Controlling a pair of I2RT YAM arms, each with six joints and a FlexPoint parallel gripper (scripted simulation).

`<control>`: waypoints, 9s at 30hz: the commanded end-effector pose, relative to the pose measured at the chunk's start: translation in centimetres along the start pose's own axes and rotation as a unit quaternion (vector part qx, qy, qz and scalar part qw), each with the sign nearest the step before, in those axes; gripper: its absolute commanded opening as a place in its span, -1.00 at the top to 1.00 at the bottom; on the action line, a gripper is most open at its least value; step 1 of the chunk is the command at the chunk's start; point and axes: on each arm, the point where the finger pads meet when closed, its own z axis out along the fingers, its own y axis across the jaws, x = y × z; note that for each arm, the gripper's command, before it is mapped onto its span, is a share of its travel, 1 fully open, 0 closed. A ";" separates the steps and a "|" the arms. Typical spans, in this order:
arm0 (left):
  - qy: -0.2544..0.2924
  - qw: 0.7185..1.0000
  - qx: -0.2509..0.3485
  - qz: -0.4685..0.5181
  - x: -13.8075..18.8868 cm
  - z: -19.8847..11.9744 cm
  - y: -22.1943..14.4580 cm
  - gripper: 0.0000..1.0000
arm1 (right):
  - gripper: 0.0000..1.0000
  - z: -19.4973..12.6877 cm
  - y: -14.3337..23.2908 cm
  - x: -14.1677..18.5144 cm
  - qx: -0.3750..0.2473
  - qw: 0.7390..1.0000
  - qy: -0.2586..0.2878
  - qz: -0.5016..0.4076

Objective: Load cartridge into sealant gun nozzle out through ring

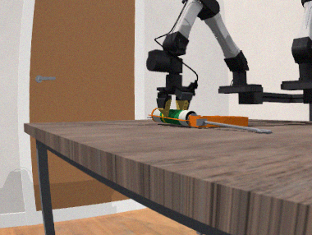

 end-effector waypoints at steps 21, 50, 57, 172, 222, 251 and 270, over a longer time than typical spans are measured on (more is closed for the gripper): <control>0.009 1.000 0.003 -0.006 0.3 -0.4 -0.1 -0.04 | 1.00 -2.7 -3.0 -0.3 0.054 0.998 -0.014 -0.003; 0.009 1.000 0.003 -0.006 0.3 -0.4 -0.1 -0.04 | 1.00 0.1 -1.8 -0.6 0.032 0.999 -0.040 -0.017; 0.009 1.000 0.003 -0.006 0.3 -0.4 -0.1 -0.04 | 1.00 0.0 -1.1 0.3 0.017 0.999 -0.027 -0.013; 0.009 1.000 0.003 -0.006 0.3 -0.4 -0.1 -0.04 | -0.17 1.3 0.1 0.1 -0.006 1.000 -0.015 -0.009; 0.009 1.000 0.003 -0.006 0.3 -0.4 -0.1 -0.04 | -0.48 -1.7 -0.5 0.1 0.010 1.000 -0.016 -0.008; 0.009 1.000 0.003 -0.006 0.3 -0.4 -0.1 -0.04 | -0.48 -8.6 0.8 0.4 -0.001 1.000 -0.015 -0.008; 0.009 1.000 0.003 -0.006 0.3 -0.4 -0.1 -0.04 | -0.48 -7.1 0.3 0.5 -0.008 1.000 -0.013 -0.010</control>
